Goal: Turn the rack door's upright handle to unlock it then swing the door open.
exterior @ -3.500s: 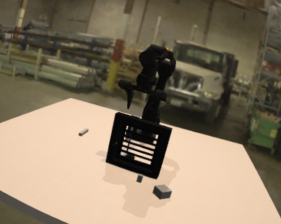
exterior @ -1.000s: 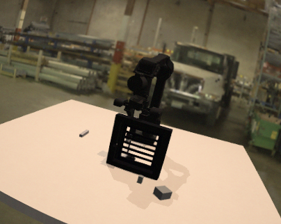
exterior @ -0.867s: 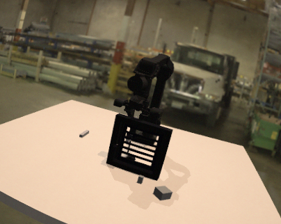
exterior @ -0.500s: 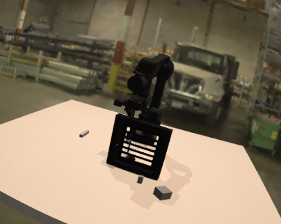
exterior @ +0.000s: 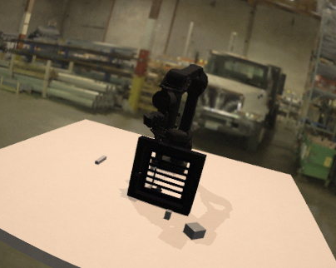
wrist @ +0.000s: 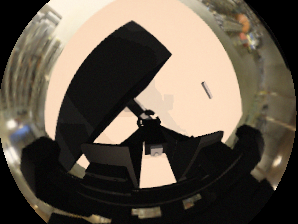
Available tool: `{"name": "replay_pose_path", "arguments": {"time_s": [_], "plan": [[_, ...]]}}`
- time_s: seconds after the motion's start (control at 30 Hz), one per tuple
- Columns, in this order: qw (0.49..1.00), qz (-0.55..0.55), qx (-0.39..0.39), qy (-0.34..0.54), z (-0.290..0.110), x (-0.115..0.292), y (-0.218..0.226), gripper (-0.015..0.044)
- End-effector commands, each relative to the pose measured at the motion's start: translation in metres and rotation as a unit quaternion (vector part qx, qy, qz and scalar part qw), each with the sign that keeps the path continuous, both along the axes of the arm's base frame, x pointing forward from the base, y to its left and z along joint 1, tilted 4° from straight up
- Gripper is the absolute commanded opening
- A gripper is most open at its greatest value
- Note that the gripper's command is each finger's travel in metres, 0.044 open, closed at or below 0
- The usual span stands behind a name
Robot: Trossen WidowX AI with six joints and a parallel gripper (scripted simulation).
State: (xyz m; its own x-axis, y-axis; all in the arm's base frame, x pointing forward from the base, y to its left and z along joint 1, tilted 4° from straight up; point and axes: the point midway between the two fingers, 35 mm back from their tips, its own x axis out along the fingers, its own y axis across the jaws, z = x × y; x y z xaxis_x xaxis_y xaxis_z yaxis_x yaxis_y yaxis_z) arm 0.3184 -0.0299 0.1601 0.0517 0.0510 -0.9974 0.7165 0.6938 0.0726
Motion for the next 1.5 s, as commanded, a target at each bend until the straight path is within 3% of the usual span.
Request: {"name": "replay_pose_path", "arguments": {"time_s": [0.0,0.3,0.63,1.07,1.4,1.47], "plan": [[0.993,-0.116,0.008,0.008,-0.0017,-0.0005,0.0008,0.0012],[0.943,-0.331,0.018,0.019,-0.0018,-0.0005,0.0008,0.0012],[0.836,-0.547,0.029,0.031,-0.0018,-0.0005,0.0008,0.0012],[0.827,-0.561,0.03,0.032,-0.0018,-0.0005,0.0008,0.0012],[0.827,-0.561,0.03,0.032,-0.0018,-0.0005,0.0008,0.0275],[0.829,-0.557,0.029,0.031,-0.0018,-0.0005,0.0008,0.0284]]}}
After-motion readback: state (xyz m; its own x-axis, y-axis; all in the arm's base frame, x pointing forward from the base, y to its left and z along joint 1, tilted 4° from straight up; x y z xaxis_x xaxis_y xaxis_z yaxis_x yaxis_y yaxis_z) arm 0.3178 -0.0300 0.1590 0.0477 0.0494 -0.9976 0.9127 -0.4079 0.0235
